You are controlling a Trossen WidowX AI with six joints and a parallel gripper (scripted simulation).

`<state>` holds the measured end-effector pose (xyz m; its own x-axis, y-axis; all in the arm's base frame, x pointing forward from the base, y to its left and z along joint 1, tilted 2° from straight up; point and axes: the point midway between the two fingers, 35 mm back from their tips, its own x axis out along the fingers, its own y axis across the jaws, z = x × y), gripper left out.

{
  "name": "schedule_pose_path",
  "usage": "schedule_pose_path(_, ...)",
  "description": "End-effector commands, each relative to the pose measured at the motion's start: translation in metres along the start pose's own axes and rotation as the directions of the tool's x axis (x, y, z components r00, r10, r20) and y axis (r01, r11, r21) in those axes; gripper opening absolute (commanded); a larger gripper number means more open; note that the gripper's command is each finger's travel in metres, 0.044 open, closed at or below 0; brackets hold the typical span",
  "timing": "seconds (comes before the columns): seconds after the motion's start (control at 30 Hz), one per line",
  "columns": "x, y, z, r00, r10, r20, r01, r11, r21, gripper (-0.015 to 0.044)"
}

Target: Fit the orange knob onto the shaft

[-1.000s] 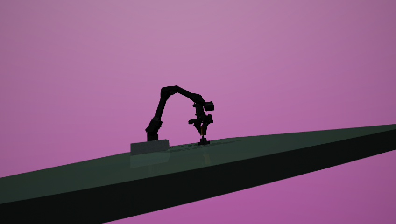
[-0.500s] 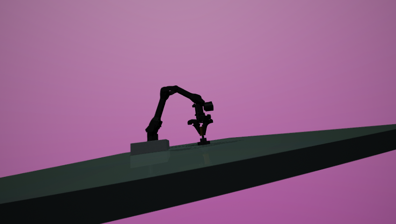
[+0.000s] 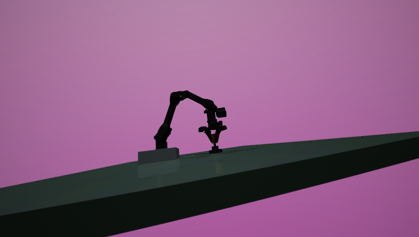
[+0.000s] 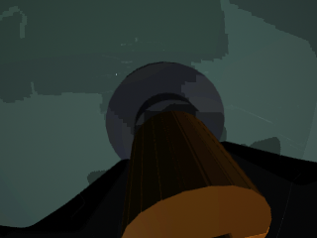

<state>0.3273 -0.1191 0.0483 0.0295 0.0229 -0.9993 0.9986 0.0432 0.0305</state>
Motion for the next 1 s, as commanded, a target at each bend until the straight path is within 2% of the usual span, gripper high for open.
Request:
schedule_pose_path(0.0, 0.0003, 0.0032, 0.0018, 1.000, 0.010, 0.008, -0.010, 1.000, 0.014, 0.0000)
schedule_pose_path(0.5, -0.0034, 0.0035, 0.0019, 1.000, 0.010, 0.008, -0.010, 1.000, 0.014, 0.0000)
schedule_pose_path(0.73, -0.0048, 0.0005, 0.0007, 1.000, 0.010, 0.008, -0.011, 0.977, 0.211, 0.0000)
schedule_pose_path(0.97, 0.0016, -0.0021, -0.0003, 1.000, 0.009, 0.008, -0.011, 0.975, 0.222, 0.0000)
